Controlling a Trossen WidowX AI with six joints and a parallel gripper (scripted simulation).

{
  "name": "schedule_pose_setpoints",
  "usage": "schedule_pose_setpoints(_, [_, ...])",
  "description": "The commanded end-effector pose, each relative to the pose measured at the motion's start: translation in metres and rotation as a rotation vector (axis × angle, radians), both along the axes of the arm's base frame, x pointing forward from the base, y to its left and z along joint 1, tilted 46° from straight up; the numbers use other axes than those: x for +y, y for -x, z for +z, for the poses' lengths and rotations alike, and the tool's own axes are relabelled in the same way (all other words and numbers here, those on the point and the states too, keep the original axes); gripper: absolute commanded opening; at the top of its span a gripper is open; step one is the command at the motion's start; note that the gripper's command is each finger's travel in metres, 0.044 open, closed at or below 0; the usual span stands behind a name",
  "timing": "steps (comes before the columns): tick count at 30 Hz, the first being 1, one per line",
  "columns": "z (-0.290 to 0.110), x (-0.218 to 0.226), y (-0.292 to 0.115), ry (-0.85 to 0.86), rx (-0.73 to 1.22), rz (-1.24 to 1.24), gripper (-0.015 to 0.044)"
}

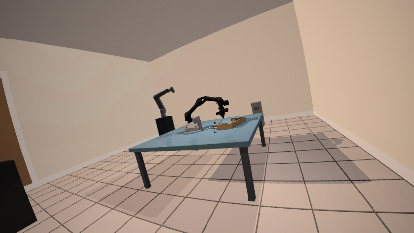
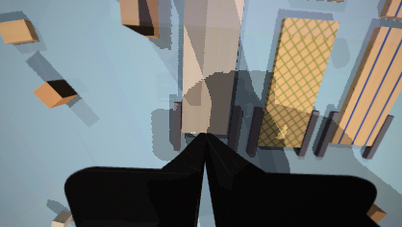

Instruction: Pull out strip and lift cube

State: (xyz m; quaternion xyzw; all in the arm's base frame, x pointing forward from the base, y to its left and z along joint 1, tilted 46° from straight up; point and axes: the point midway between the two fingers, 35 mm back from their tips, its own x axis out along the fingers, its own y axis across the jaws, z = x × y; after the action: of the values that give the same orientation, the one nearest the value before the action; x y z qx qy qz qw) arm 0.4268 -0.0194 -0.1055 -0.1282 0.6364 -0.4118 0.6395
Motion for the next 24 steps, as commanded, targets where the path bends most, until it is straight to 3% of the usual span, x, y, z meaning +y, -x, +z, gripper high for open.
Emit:
schedule_pose_setpoints(1, [-0.007, -0.008, 0.002, -0.001, 0.01, -0.004, 0.0])
schedule_pose_setpoints(24, [-0.032, -0.036, 0.008, 0.001, 0.01, -0.004, 0.0])
